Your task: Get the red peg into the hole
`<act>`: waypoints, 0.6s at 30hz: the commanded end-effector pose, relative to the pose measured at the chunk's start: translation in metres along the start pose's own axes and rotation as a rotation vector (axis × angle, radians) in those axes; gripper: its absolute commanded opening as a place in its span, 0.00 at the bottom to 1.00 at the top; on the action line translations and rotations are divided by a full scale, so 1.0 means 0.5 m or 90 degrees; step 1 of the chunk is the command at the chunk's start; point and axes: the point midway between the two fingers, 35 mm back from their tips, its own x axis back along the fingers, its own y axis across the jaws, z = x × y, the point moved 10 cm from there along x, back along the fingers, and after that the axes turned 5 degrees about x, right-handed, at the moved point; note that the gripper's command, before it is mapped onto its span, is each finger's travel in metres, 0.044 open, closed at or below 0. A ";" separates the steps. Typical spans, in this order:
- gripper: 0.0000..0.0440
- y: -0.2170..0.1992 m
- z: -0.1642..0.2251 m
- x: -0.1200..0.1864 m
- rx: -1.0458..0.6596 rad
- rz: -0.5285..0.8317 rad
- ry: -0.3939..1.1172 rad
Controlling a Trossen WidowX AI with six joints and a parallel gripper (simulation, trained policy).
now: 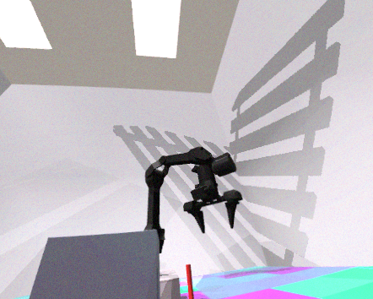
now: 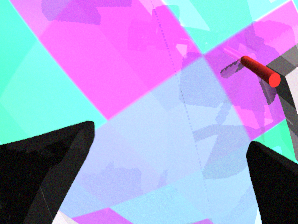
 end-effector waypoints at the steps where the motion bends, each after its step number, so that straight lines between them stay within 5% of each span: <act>1: 1.00 -0.038 -0.024 -0.001 -0.054 0.014 0.004; 18: 1.00 -0.144 -0.059 -0.090 -0.200 0.085 0.058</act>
